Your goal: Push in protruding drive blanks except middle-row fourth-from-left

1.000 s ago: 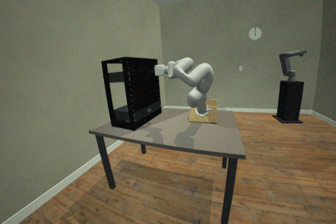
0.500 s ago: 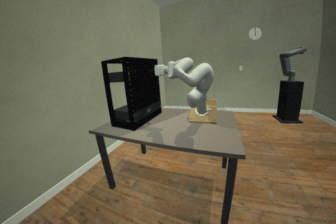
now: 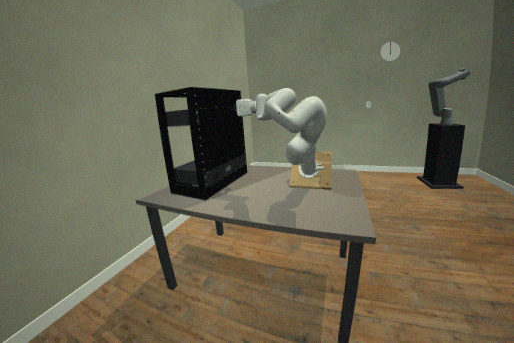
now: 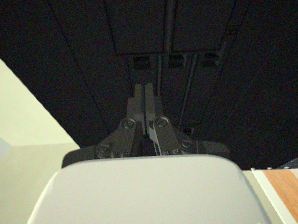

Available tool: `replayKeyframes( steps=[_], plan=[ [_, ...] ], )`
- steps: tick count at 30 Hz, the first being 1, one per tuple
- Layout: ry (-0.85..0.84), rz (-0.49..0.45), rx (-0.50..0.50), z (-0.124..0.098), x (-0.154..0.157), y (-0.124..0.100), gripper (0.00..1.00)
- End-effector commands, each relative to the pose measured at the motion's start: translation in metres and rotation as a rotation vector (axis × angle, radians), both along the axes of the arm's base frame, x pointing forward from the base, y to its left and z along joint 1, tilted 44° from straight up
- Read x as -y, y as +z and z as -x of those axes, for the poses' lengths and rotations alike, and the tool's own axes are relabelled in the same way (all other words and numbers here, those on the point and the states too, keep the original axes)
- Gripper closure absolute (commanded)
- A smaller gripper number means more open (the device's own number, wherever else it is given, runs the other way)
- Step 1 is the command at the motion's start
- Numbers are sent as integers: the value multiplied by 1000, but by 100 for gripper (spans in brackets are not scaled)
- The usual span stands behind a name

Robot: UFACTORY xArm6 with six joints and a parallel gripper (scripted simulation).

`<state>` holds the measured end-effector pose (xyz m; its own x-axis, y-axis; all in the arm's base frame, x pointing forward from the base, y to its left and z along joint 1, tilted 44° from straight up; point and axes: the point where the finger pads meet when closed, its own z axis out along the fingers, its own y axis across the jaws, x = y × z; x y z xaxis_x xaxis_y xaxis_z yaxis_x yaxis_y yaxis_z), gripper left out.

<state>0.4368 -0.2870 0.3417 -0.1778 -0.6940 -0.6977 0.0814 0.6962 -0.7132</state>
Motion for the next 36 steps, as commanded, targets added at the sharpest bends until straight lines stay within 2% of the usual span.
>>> replayKeyframes(
  steps=[1,8,19,21,27,36],
  plan=[
    [1,1,2,-1,0,1,100],
    [1,1,2,12,-2,2,100],
    [1,1,2,72,-14,6,100],
    [1,1,2,72,-14,6,100],
    [1,1,2,91,-17,7,100],
    [1,1,2,94,-15,6,100]
  ],
)
